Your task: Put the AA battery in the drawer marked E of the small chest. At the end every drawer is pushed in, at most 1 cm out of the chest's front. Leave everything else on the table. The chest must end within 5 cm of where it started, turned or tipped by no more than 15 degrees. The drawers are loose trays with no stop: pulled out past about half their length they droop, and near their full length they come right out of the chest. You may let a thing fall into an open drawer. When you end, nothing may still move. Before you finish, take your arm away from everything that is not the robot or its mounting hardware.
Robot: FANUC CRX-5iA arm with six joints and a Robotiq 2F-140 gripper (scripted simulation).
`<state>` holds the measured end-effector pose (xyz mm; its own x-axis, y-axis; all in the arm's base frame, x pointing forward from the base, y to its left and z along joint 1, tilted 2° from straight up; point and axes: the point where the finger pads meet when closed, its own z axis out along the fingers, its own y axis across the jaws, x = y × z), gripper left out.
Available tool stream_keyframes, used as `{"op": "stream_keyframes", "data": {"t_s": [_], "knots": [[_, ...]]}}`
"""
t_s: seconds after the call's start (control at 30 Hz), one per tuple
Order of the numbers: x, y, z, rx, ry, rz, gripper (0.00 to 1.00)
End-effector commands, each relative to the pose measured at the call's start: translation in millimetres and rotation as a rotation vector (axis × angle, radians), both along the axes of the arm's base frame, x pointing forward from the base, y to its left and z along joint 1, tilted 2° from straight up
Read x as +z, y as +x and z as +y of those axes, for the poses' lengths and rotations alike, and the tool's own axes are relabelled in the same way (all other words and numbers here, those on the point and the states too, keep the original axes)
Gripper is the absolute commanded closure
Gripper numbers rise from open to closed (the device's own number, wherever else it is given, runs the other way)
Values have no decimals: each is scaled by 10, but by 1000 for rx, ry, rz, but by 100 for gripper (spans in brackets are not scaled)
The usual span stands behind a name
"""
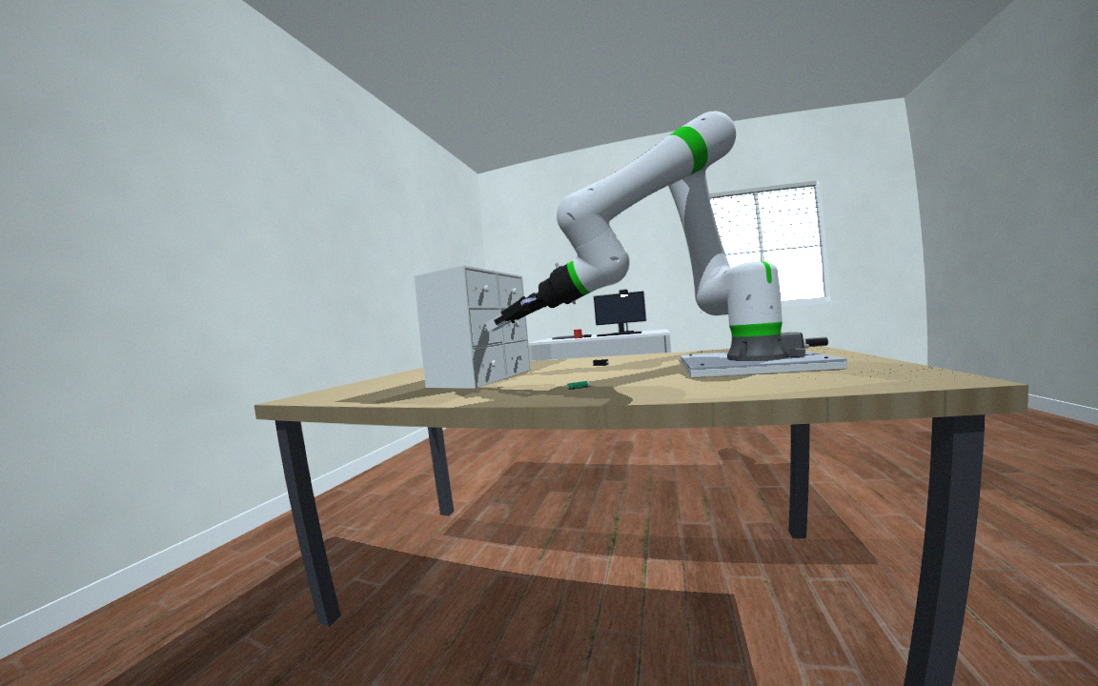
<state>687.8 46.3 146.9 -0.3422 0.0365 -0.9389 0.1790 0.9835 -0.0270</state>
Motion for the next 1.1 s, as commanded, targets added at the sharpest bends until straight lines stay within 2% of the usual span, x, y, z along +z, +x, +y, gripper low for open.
{"op": "stream_keyframes", "data": {"t_s": [0.0, 0.57, 1.07], "knots": [[2, 0, 1, 0, 0, 0, 92], [3, -121, 23, 0, 0, 0, 92], [3, -327, 60, 0, 0, 0, 92]]}}
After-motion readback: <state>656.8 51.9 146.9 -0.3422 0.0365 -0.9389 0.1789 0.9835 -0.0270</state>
